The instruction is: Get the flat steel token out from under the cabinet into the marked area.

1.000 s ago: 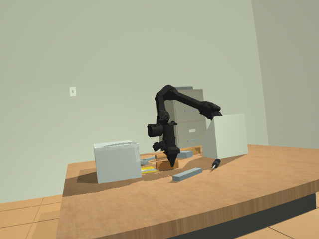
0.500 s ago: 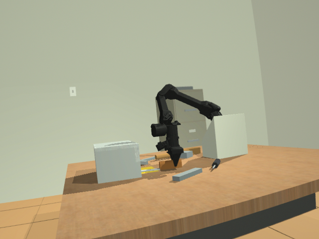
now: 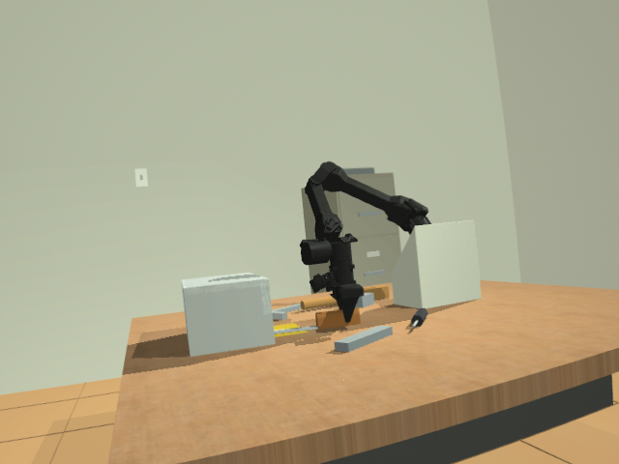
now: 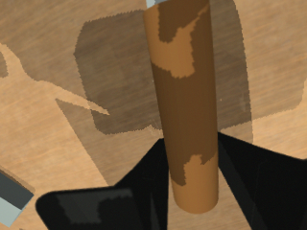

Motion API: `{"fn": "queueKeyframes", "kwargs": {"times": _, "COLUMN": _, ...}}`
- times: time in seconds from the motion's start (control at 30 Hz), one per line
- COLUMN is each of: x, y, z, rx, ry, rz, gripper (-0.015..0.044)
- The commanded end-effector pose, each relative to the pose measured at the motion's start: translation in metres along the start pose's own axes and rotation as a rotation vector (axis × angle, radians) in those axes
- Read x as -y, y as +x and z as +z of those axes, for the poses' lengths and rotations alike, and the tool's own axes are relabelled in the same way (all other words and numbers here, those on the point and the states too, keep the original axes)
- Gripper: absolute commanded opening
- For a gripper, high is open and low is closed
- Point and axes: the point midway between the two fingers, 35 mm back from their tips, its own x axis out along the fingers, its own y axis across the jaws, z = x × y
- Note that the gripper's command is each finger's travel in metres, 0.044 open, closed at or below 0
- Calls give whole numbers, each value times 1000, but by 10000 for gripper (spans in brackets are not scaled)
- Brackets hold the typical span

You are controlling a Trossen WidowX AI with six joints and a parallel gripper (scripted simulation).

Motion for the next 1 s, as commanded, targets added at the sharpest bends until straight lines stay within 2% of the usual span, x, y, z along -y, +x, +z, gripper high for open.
{"fn": "queueKeyframes", "kwargs": {"times": 0.0, "x": 0, "y": 1, "z": -9, "rx": -7, "ry": 2, "rz": -1, "gripper": 0}}
{"fn": "queueKeyframes", "kwargs": {"times": 0.97, "x": -3, "y": 1, "z": -50, "rx": -8, "ry": 0, "rz": -1, "gripper": 0}}
